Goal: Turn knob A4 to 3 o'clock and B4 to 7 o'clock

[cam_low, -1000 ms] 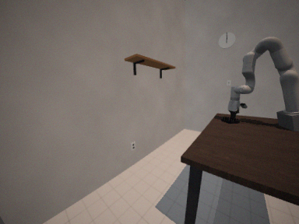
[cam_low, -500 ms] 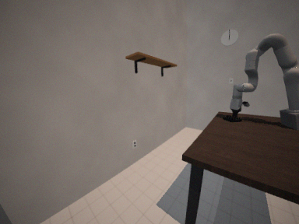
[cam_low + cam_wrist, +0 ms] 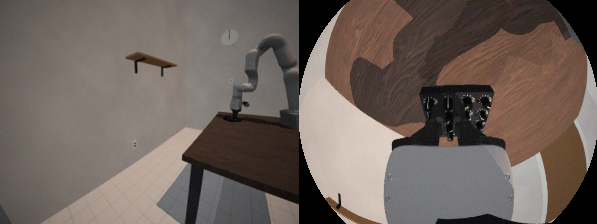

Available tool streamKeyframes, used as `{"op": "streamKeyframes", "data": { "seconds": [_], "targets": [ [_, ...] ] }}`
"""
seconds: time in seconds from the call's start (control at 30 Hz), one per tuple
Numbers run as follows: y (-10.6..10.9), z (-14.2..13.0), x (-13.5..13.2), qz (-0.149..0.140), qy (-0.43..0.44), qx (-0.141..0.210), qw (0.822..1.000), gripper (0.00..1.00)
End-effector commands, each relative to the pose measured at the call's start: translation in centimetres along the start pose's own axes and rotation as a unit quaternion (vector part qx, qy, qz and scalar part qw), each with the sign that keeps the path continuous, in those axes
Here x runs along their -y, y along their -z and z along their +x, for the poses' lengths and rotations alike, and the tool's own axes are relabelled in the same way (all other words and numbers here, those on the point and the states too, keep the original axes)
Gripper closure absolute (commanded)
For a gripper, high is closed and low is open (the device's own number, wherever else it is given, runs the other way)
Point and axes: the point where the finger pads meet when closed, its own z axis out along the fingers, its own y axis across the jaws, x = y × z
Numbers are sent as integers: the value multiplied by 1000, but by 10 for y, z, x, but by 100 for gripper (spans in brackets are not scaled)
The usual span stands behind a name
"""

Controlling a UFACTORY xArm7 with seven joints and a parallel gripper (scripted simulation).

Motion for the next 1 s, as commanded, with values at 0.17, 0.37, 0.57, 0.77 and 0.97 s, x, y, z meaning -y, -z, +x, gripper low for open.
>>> {"op": "streamKeyframes", "data": {
  "seconds": [0.17,0.37,0.57,0.77,0.97],
  "targets": [
    [1,-1,1,1,2,1,1000,92],
    [1,-1,1,1,9,1,1000,92],
    [1,-1,1,1,20,1,1000,92],
    [1,-1,1,1,44,1,999,92],
    [1,-1,1,1,81,1,997,92]
  ]
}}
